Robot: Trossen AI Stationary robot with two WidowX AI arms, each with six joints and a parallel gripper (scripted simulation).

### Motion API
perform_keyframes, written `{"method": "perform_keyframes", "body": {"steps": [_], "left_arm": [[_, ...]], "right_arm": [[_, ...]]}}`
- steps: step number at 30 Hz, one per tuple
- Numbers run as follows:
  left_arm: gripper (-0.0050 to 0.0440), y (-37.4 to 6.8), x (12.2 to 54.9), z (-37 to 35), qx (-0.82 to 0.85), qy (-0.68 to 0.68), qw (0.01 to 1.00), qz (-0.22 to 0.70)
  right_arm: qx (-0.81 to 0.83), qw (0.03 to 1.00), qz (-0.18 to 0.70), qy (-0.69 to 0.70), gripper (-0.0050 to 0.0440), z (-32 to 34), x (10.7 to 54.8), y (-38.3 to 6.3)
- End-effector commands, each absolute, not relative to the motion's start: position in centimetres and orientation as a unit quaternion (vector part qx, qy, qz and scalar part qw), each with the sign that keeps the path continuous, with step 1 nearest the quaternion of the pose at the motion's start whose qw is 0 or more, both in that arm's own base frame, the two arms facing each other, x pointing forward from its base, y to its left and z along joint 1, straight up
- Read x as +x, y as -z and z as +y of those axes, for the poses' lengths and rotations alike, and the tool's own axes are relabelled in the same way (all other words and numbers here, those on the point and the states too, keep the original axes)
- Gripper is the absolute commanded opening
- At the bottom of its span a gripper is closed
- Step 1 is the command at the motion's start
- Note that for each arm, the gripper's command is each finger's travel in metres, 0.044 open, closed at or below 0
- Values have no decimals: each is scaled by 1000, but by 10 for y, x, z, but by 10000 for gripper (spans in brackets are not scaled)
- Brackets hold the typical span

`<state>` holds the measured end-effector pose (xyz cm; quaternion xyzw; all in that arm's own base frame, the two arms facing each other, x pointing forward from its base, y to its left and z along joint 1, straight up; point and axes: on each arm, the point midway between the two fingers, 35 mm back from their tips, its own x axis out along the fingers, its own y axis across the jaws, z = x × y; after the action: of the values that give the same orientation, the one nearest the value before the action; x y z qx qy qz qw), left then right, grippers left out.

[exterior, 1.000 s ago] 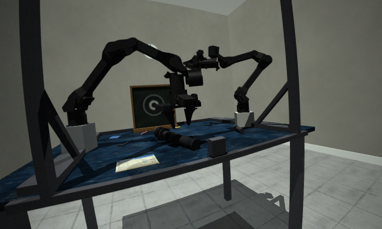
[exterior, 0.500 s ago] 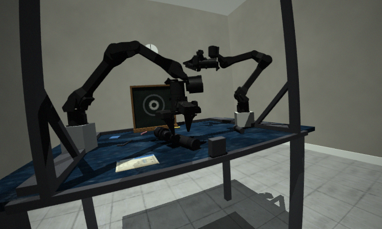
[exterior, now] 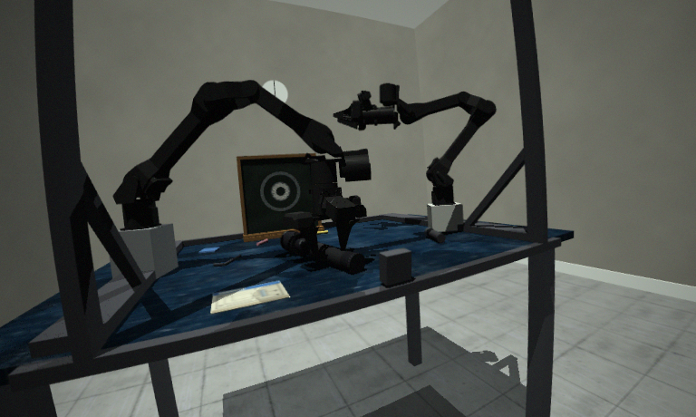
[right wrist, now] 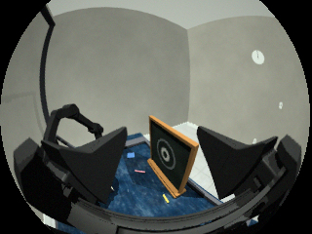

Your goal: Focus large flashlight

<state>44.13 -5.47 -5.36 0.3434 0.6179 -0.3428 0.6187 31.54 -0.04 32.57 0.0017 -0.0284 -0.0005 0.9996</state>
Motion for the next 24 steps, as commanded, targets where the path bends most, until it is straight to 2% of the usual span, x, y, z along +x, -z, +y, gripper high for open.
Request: {"method": "perform_keyframes", "body": {"steps": [1,8,9,24], "left_arm": [[337,53,444,-55,343,339,626,613],[337,55,444,-55,343,339,625,613],[130,55,445,-55,343,339,626,613],[130,52,446,-56,344,339,629,610]], "right_arm": [[2,999,-36,-1,374,0,314,-332],[2,999,-36,-1,374,0,314,-332],[2,999,-36,-1,374,0,314,-332],[2,999,-36,-1,374,0,314,-332]]}}
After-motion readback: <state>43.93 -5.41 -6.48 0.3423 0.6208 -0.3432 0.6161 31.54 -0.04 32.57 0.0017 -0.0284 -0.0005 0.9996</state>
